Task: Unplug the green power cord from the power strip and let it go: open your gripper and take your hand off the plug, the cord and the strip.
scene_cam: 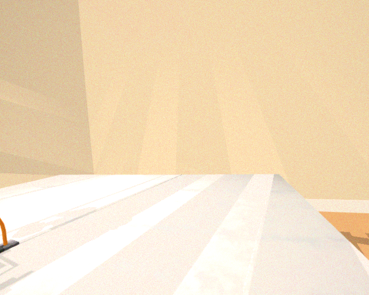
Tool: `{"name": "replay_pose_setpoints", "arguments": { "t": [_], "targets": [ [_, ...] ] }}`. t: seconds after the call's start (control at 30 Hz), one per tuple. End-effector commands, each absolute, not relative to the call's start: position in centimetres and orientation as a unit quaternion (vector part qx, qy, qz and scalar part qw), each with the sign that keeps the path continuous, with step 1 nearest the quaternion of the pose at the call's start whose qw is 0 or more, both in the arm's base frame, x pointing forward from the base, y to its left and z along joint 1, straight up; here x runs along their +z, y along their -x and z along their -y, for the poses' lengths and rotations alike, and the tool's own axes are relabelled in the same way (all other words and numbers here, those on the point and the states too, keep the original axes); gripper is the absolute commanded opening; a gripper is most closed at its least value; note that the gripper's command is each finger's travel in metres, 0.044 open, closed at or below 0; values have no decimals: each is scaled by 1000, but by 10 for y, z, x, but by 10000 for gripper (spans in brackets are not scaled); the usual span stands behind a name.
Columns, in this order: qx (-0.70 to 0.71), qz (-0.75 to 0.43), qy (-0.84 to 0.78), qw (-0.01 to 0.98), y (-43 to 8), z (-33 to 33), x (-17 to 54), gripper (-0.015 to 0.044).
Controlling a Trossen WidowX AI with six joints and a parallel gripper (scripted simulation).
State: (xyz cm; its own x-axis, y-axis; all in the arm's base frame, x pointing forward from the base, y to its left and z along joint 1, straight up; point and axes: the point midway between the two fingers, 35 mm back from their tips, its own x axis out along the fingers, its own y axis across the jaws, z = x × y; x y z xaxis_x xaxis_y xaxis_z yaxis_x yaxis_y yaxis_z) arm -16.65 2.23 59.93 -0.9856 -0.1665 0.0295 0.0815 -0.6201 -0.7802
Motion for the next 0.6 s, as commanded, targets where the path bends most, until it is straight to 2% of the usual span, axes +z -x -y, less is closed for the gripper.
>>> {"name": "replay_pose_setpoints", "arguments": {
  "t": [0.0, 0.27, 0.57],
  "targets": [
    [-900, -429, 47, 65, 167, -25, 599, 374],
    [-920, -371, -60, -115, 158, -137, 565, 164],
    [-885, -286, -185, -318, 90, -241, 514, 160]
  ]
}}
